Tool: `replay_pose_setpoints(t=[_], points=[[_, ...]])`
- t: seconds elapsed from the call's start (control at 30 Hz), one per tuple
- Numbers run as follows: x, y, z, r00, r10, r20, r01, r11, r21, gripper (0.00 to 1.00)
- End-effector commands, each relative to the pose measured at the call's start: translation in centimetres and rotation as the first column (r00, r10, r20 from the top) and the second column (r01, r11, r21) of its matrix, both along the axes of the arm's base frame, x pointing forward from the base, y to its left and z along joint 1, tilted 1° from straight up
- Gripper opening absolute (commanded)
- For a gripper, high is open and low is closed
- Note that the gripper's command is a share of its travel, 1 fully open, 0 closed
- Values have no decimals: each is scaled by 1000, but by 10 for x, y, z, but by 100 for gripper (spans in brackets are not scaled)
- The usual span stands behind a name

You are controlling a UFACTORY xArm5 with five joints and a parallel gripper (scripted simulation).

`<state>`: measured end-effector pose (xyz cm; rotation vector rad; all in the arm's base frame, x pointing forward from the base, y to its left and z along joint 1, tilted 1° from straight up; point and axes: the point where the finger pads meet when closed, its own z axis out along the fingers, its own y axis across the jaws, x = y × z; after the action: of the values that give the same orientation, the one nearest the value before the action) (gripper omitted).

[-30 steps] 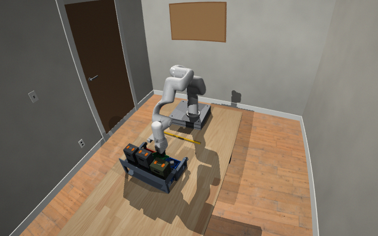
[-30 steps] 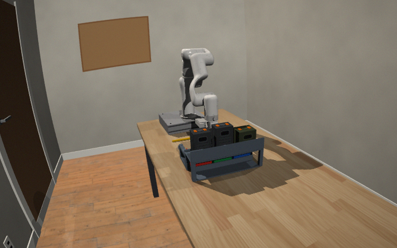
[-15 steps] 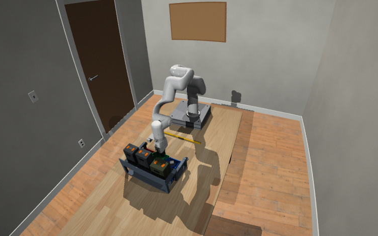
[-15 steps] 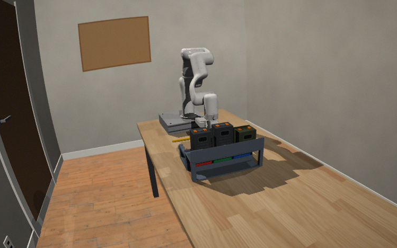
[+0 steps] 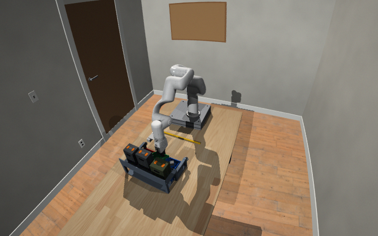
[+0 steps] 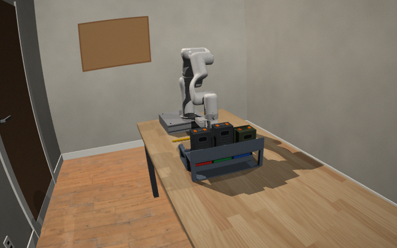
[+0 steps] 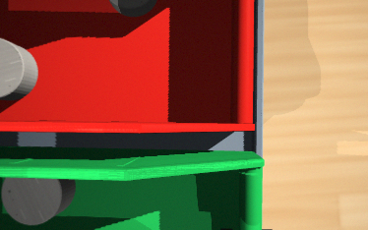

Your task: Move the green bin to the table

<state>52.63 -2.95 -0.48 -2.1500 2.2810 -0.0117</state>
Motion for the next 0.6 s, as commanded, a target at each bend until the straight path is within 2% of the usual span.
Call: replay_pose_setpoints(t=[0.0, 0.57], points=[[-2, 0, 1, 1000, 0, 4, 0, 1000, 4, 0], [-31, 2, 1, 1000, 0, 4, 0, 1000, 4, 0]])
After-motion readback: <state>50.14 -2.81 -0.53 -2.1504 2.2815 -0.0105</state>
